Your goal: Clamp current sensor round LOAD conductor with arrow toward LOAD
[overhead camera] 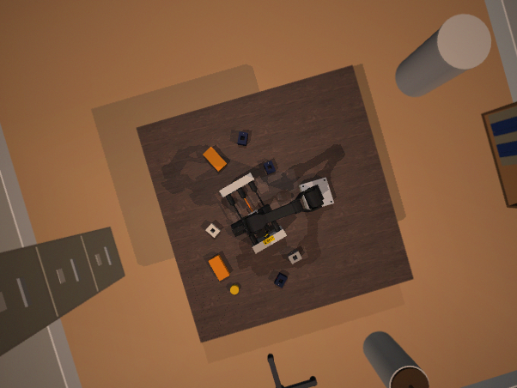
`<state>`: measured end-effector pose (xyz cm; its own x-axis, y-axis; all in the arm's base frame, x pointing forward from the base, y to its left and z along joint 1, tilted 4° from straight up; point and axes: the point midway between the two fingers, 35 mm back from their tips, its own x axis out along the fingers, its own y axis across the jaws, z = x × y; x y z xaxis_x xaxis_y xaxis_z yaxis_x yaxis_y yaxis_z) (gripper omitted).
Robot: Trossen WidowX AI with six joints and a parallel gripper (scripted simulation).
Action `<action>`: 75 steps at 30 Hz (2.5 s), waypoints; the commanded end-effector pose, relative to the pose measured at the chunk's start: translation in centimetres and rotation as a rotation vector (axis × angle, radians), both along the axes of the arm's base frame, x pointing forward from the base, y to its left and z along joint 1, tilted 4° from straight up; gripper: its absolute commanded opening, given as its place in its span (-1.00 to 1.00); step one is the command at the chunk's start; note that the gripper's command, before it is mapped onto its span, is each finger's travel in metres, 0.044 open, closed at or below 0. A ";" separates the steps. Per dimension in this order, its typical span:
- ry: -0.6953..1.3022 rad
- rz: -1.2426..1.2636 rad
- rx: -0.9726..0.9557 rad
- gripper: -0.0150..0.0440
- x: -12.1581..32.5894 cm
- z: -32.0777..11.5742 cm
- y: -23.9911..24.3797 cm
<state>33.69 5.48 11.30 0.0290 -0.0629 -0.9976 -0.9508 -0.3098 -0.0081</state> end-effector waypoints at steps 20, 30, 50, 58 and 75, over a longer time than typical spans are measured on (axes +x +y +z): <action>-0.001 0.000 0.000 1.00 0.0 0.1 0.0; 0.051 0.000 -0.017 1.00 0.2 -3.9 -0.7; 0.051 0.000 -0.017 1.00 0.1 -6.8 -1.0; 0.051 0.000 -0.017 1.00 0.1 -6.9 -1.0; 0.038 -0.003 -0.012 0.71 0.3 -6.5 -0.9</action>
<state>34.00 4.62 4.81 -0.0104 -0.0749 -0.9971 -0.9513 -0.3066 0.0329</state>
